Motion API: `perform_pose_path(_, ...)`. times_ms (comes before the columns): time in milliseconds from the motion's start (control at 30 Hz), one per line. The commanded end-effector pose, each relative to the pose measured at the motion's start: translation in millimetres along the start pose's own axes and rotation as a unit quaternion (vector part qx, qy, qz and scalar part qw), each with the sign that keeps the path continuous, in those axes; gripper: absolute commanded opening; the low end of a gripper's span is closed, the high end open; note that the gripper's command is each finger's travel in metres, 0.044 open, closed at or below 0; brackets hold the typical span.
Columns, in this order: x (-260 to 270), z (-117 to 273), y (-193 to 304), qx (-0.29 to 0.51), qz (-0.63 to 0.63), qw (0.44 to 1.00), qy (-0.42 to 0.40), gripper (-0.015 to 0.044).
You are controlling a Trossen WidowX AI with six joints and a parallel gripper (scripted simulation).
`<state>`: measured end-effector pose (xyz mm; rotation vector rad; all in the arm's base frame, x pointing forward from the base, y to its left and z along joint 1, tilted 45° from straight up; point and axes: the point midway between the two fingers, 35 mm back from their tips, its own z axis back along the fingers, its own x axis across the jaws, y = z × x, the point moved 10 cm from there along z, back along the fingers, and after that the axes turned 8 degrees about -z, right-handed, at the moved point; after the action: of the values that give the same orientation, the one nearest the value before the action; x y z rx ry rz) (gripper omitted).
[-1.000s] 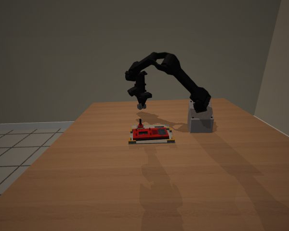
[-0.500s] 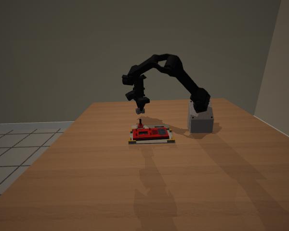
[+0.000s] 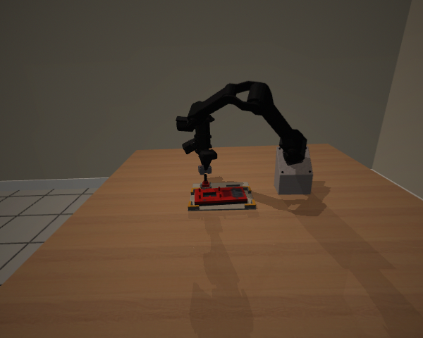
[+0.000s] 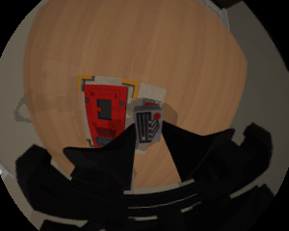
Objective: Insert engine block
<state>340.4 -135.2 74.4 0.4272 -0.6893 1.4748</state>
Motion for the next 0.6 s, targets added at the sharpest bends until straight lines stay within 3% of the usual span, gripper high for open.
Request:
perform_pose_path(0,13.7,-2.7,0.2,-0.003,-0.015,1.000,-0.003,0.0000)
perform_pose_path(567,63.8,-20.4,1.7,-0.003,-0.077,0.997,-0.014,0.0000)
